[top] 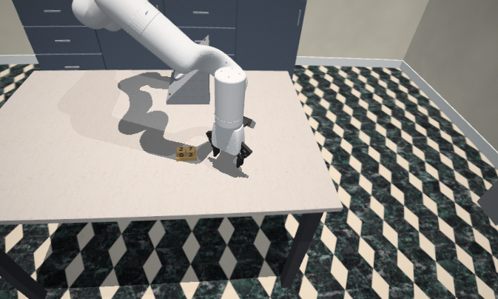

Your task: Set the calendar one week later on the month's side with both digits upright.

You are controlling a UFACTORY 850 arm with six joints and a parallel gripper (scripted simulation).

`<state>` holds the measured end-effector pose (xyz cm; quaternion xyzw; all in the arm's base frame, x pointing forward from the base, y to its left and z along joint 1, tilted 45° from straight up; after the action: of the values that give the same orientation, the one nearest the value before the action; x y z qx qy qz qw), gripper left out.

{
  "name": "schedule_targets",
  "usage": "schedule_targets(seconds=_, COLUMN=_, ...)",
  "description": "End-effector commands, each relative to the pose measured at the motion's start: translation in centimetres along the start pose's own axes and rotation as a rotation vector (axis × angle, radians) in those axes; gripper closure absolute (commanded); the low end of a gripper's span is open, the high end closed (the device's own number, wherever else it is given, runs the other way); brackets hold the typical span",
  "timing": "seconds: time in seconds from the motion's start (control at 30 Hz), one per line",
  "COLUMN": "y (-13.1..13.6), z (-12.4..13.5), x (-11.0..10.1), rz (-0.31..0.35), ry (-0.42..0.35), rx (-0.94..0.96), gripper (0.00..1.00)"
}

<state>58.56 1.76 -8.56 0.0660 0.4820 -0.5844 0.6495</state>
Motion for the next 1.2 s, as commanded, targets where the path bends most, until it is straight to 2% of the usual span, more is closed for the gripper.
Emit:
schedule_targets(seconds=0.0, y=-1.0, z=2.1, x=-0.1, rz=0.005, ry=-0.004, rx=0.091, gripper=0.0)
schedule_targets(seconds=0.17, y=-1.1, z=2.2, x=-0.1, rz=0.005, ry=-0.004, rx=0.102, gripper=0.0)
schedule_targets(seconds=0.33, y=-1.2, z=2.5, x=-0.1, rz=0.006, ry=-0.003, rx=0.264, gripper=0.0)
schedule_targets(seconds=0.43, y=-2.2, z=4.5, x=-0.1, rz=0.006, ry=-0.003, rx=0.288, gripper=0.0)
schedule_targets(seconds=0.63, y=-2.3, z=4.7, x=-0.1, rz=0.006, ry=-0.003, rx=0.317, gripper=0.0)
schedule_targets(seconds=0.77, y=-2.4, z=5.0, x=-0.1, rz=0.006, ry=-0.003, rx=0.459, gripper=0.0)
schedule_targets(seconds=0.87, y=-3.4, z=6.9, x=-0.1, rz=0.006, ry=-0.002, rx=0.484, gripper=0.0)
schedule_targets(seconds=0.97, y=-3.5, z=7.0, x=-0.1, rz=0.006, ry=-0.002, rx=0.494, gripper=0.0)
schedule_targets(seconds=1.17, y=-3.6, z=7.4, x=-0.1, rz=0.006, ry=-0.002, rx=0.655, gripper=0.0)
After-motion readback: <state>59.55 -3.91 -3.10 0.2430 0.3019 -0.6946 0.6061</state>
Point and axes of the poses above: the point where the finger pads meet when closed, its own x axis out along the fingers, its own y axis across the jaws, z = x × y, the point moved 9 cm from there along -x, back along the fingers, and after that the axes turned 12 degrees about x, right-handed, at the moved point
